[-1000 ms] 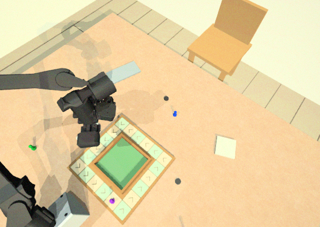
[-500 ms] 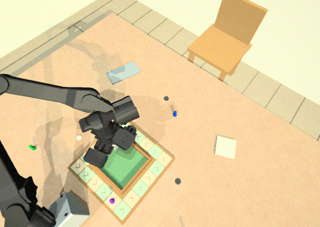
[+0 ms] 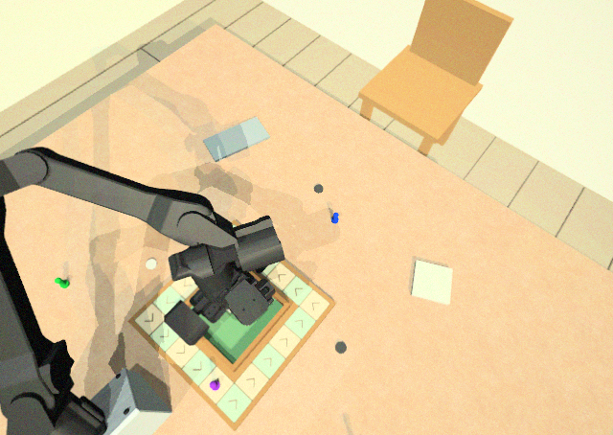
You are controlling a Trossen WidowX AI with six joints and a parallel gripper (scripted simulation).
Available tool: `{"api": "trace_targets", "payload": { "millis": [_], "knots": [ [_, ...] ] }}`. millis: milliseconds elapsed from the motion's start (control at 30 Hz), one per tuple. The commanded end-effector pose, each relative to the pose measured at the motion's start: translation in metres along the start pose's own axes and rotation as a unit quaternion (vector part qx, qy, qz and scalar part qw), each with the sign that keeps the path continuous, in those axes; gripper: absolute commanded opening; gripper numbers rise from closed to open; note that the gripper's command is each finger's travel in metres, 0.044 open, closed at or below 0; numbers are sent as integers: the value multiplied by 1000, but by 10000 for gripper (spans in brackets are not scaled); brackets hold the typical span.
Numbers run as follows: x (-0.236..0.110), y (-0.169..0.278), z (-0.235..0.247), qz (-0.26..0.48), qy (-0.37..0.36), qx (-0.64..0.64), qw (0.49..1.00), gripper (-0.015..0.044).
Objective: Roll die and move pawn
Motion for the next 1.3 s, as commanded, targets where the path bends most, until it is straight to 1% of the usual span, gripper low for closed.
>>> {"api": "trace_targets", "payload": {
  "millis": [0,200,400,567,767,900,1067,1267],
  "knots": [
    [6,8,1,-36,30,3,999,0],
    [15,24,5,-125,74,5,989,0],
    [26,40,6,-219,96,6,971,0],
    [35,53,4,-298,95,5,950,0],
    [46,68,0,-385,72,4,920,0],
    [45,71,1,-394,68,4,917,0],
    [6,96,18,-394,67,3,917,0],
    [6,96,15,-394,67,3,917,0]
  ]
}}
Point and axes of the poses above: the point midway between the two fingers, 35 mm back from their tips, its own x axis out along the fingers, its own z axis across the jaws, y = z × x, the point moved 10 cm from there along -x, back along the fingers, and after that the axes turned 10 degrees about -x, right-handed, at the moved point
